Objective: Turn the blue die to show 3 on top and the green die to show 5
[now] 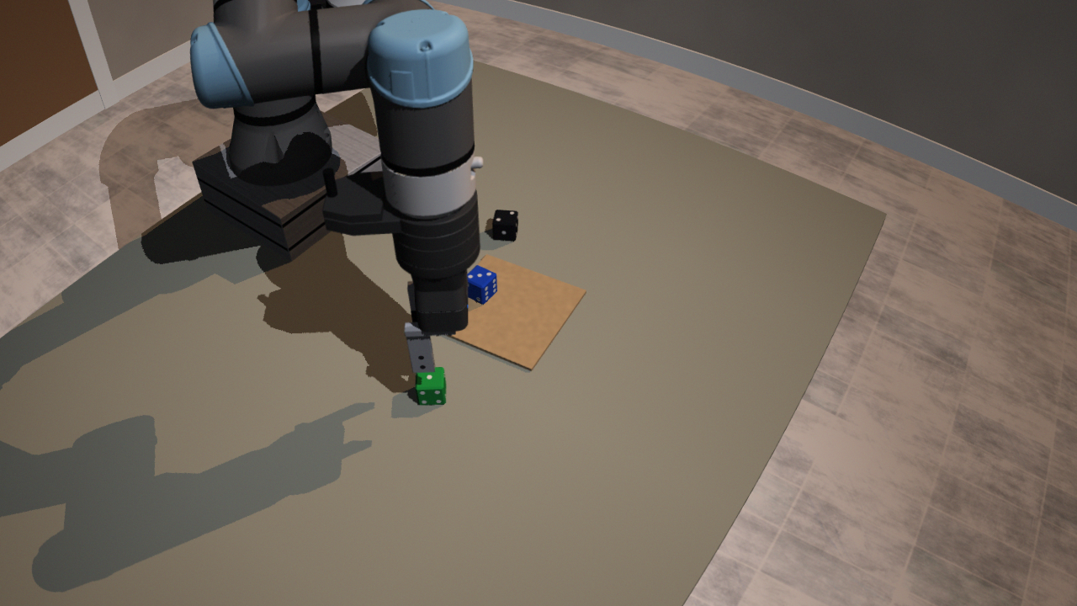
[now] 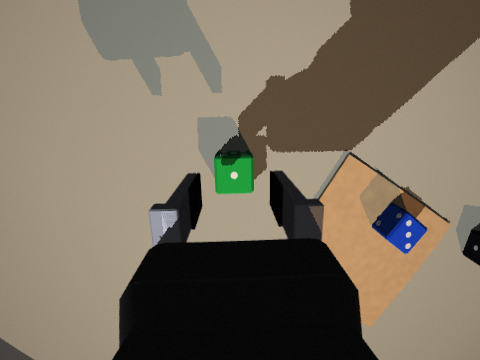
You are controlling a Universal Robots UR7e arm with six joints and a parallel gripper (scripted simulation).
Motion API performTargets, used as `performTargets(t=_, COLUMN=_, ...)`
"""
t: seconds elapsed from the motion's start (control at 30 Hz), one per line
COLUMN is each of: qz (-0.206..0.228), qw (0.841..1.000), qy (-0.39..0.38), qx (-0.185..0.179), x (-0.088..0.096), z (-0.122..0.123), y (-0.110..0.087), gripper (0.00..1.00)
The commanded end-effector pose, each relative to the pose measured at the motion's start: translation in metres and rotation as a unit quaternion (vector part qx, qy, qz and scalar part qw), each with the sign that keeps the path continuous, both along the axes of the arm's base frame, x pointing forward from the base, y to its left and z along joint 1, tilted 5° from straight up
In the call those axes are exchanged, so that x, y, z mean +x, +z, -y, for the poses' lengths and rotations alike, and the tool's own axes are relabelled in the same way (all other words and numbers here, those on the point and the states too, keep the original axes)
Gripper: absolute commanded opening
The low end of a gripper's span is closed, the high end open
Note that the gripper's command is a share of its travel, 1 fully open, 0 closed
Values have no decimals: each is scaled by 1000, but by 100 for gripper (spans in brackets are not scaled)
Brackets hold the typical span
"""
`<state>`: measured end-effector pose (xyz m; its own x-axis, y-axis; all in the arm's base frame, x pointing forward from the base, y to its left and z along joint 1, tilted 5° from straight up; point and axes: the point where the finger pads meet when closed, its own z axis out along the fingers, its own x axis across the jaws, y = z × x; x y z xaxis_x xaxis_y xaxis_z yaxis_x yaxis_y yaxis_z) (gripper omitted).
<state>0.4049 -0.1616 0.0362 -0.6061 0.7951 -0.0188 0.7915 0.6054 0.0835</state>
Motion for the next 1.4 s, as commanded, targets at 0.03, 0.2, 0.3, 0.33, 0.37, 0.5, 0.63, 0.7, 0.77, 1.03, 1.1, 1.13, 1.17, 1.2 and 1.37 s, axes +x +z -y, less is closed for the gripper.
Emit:
performTargets(t=0.03, qz=1, qw=1000, qy=0, qx=0, x=1, z=0, y=-5, gripper=87)
performTargets(t=0.2, qz=1, qw=1000, qy=0, qx=0, x=2, z=0, y=-13, gripper=87)
performTargets(t=0.3, qz=1, qw=1000, qy=0, qx=0, x=2, z=0, y=-18, gripper=87)
performTargets(t=0.33, qz=1, qw=1000, qy=0, qx=0, x=2, z=-1, y=-19, gripper=87)
performTargets(t=0.37, qz=1, qw=1000, qy=0, qx=0, x=2, z=-1, y=-20, gripper=87)
performTargets(t=0.5, qz=1, qw=1000, qy=0, qx=0, x=3, z=-1, y=-24, gripper=87)
performTargets(t=0.63, qz=1, qw=1000, qy=0, qx=0, x=3, z=-1, y=-27, gripper=87)
performTargets(t=0.7, qz=1, qw=1000, qy=0, qx=0, x=3, z=-1, y=-29, gripper=87)
performTargets(t=0.77, qz=1, qw=1000, qy=0, qx=0, x=3, z=-1, y=-30, gripper=87)
performTargets(t=1.03, qz=1, qw=1000, qy=0, qx=0, x=3, z=-1, y=-33, gripper=87)
performTargets(t=1.1, qz=1, qw=1000, qy=0, qx=0, x=3, z=-1, y=-33, gripper=87)
performTargets(t=1.13, qz=1, qw=1000, qy=0, qx=0, x=3, z=-1, y=-33, gripper=87)
performTargets(t=1.17, qz=1, qw=1000, qy=0, qx=0, x=3, z=-1, y=-33, gripper=87)
performTargets(t=1.2, qz=1, qw=1000, qy=0, qx=0, x=3, z=-1, y=-33, gripper=87)
performTargets(t=1.37, qz=1, qw=1000, qy=0, qx=0, x=3, z=-1, y=-33, gripper=87)
